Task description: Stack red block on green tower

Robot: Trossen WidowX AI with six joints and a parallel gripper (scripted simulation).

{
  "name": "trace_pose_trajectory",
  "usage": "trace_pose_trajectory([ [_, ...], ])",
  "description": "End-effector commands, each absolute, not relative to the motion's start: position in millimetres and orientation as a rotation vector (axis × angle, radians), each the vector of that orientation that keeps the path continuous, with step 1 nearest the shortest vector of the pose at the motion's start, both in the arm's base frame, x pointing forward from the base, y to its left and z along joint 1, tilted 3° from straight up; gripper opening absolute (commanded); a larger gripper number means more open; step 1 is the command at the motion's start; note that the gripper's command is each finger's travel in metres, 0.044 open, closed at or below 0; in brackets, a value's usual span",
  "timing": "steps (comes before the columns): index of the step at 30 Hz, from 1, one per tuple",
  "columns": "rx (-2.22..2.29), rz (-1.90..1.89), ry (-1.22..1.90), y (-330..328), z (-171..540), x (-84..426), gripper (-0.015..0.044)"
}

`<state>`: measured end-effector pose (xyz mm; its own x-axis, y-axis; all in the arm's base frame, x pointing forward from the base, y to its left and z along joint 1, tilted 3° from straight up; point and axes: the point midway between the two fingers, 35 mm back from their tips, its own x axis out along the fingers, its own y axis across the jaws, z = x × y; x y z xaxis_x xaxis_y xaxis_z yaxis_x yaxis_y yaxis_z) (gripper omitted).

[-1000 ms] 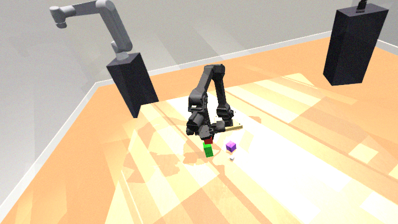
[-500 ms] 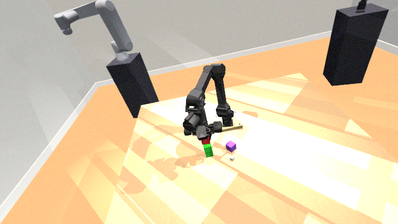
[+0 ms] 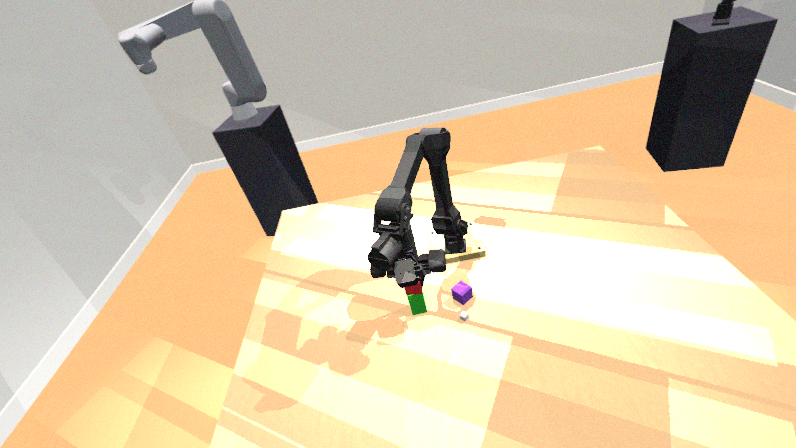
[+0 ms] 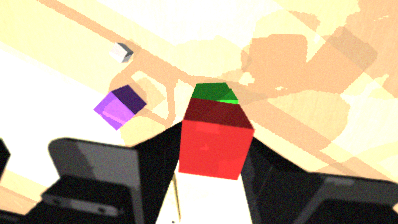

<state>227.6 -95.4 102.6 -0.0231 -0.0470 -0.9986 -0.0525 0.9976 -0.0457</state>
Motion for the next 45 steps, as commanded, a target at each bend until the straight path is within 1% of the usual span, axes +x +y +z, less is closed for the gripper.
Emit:
trace_pose_trajectory([
  [1,-0.085,0.006,1.594,-96.1,102.4,227.6,0.0000],
  [18,-0.085,0.006,1.594,-96.2,105.5,227.8,0.0000],
  [35,-0.078,0.004,1.595,-95.4,102.5,227.5,0.0440],
  [45,-0.078,0.004,1.595,-95.4,102.5,227.5,0.0440],
])
